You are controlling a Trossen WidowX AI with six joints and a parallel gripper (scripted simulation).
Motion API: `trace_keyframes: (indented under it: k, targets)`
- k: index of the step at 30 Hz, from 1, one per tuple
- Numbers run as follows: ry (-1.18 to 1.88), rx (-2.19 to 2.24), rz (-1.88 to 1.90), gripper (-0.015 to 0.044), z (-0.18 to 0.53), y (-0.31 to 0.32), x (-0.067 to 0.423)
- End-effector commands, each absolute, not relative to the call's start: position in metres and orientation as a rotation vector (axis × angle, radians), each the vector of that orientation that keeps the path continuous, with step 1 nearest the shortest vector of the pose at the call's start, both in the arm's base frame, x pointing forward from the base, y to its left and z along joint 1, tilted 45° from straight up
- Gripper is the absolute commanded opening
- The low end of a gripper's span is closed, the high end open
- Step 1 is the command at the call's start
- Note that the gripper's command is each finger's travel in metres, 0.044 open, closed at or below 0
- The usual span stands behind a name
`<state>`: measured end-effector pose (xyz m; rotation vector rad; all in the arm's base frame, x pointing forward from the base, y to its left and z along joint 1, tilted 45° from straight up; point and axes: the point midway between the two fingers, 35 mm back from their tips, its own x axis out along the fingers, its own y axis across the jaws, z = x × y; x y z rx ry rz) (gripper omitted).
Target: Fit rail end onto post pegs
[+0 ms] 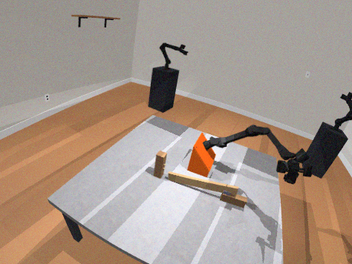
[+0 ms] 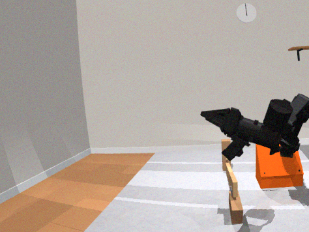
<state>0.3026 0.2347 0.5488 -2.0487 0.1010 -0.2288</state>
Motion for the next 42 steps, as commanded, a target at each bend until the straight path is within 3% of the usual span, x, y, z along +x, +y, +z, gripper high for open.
trace_keyframes:
  k: [1,8,21,33,42]
  targets:
    - [0.1,-2.052,-0.228,0.0426,0.548,0.235,0.304]
    - [0.085,-2.209,-0.123,0.044,0.495,0.252,0.357]
    - [0.178,-2.469,0.439,0.044,0.301,0.224,0.471]
    - [0.341,-2.288,1.051,0.044,0.13,0.151,0.481]
    - [0.469,-1.796,1.517,0.044,0.008,0.079,0.428]
